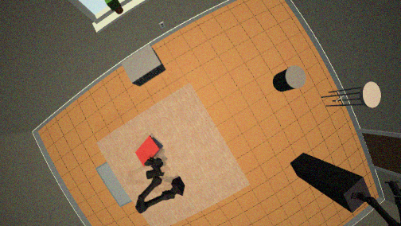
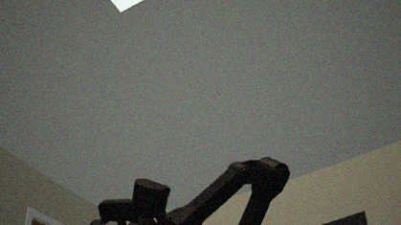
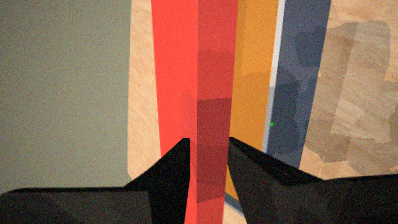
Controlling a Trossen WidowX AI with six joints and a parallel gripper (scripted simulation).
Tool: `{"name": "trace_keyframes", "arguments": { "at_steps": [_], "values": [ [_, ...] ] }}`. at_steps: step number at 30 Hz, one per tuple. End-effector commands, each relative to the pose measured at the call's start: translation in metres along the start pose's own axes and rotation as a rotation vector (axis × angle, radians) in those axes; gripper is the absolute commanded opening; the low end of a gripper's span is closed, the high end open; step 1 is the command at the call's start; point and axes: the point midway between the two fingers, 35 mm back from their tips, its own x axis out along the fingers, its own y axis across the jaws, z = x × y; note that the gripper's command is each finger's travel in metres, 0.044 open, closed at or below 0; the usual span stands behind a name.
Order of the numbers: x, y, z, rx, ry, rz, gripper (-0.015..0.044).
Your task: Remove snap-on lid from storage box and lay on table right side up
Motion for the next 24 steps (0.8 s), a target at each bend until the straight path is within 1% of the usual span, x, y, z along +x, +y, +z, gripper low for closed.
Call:
{"name": "trace_keyframes", "arguments": {
  "at_steps": [1,24],
  "values": [
    [-0.003,0.010,-0.001,-0.010,0.000,0.007,0.0000],
    [-0.005,0.047,-0.001,-0.011,0.000,0.007,0.0000]
  ]
}}
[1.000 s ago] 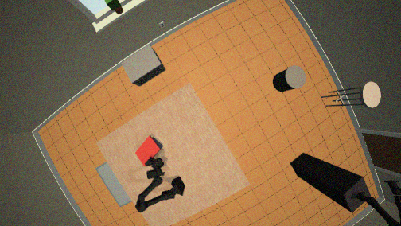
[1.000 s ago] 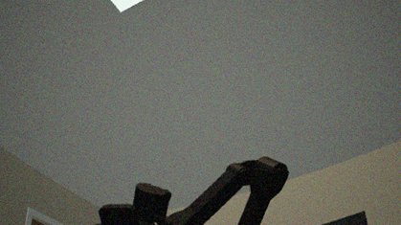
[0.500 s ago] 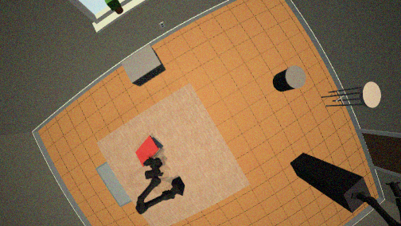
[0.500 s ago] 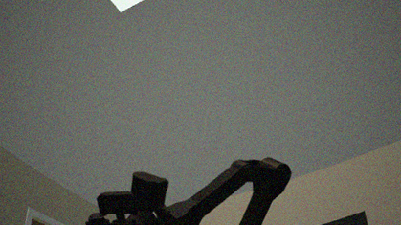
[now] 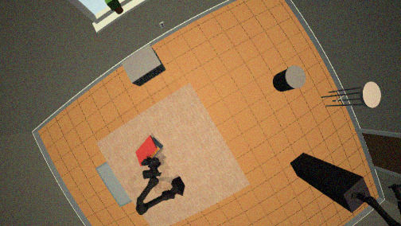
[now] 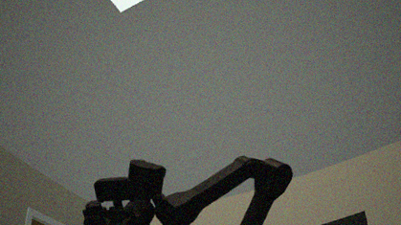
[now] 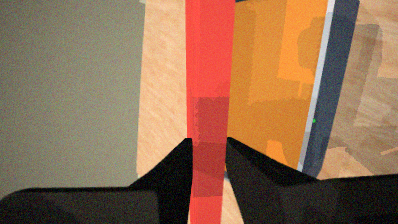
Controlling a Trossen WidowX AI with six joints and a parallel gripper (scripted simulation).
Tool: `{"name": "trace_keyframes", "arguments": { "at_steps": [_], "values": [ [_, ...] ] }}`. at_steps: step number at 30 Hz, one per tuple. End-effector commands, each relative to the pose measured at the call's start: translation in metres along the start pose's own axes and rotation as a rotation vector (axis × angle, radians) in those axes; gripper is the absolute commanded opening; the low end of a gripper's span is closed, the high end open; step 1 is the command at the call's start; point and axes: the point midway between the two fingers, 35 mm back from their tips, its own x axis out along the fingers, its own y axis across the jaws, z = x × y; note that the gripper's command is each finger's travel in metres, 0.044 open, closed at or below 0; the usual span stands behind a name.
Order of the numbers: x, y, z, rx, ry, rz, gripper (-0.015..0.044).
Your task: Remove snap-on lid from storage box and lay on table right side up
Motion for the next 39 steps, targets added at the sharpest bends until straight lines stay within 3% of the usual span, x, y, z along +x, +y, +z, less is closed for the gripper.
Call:
{"name": "trace_keyframes", "arguments": {
  "at_steps": [1,39],
  "values": [
    [-0.001,0.012,-0.001,-0.015,0.000,0.009,0.0000],
    [-0.022,0.041,-0.005,-0.015,-0.001,0.008,0.0000]
  ]
}}
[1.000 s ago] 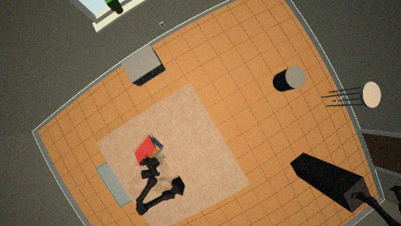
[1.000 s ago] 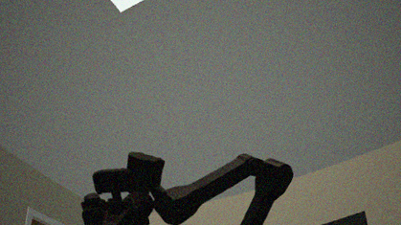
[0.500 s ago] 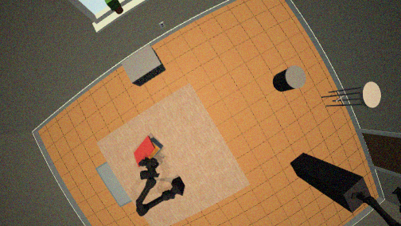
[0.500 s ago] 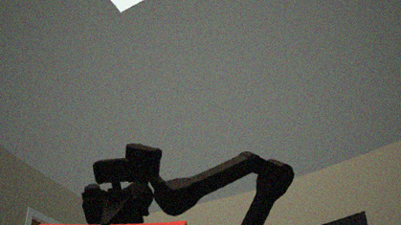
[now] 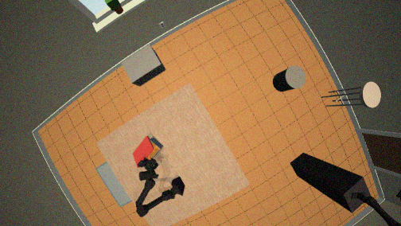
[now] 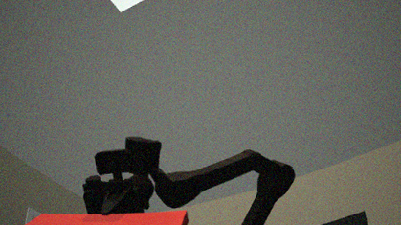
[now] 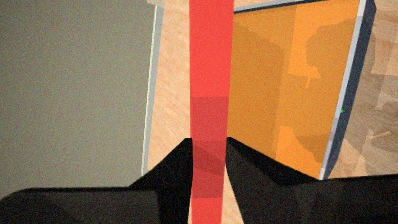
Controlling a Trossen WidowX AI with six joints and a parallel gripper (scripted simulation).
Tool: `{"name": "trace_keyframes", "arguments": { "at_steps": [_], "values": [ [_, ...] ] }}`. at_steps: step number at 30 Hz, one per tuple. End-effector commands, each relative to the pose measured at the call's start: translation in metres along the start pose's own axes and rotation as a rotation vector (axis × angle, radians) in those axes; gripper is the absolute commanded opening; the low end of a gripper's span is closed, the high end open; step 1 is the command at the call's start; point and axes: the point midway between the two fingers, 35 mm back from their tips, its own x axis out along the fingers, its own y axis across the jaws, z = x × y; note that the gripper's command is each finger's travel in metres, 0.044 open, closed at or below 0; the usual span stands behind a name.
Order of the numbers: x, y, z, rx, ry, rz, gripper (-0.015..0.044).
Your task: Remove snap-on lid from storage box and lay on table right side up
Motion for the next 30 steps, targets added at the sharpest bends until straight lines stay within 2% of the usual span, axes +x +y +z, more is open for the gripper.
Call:
{"name": "trace_keyframes", "arguments": {
  "at_steps": [1,30],
  "values": [
    [0.000,-0.002,-0.006,-0.010,0.000,0.006,0.0000],
    [-0.006,-0.008,-0.063,-0.007,0.000,0.005,0.0000]
  ]
}}
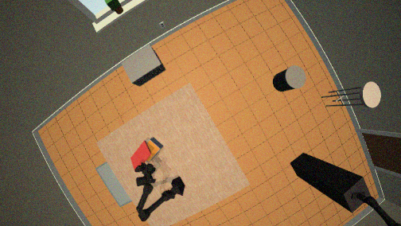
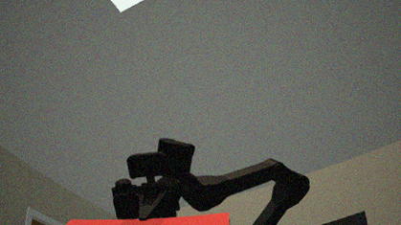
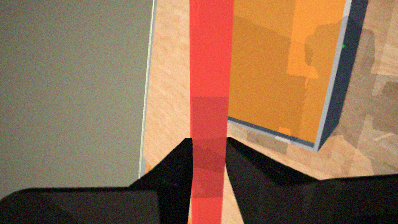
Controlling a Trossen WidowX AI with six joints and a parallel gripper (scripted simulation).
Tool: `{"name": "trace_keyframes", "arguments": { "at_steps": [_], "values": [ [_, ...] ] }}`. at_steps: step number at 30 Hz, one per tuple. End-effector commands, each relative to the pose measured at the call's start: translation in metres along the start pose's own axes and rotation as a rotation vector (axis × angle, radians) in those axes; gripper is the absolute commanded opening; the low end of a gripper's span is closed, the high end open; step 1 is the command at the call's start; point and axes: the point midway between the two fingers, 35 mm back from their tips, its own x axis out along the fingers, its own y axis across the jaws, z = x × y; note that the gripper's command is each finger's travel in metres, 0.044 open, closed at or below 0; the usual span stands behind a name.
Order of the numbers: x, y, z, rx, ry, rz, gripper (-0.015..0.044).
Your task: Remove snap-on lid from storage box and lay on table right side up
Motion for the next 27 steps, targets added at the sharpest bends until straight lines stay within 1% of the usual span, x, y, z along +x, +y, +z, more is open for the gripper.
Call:
{"name": "trace_keyframes", "arguments": {
  "at_steps": [1,27],
  "values": [
    [-0.003,0.002,-0.009,-0.004,-0.006,0.009,0.0000],
    [-0.008,-0.003,-0.061,-0.002,-0.006,0.009,0.0000]
  ]
}}
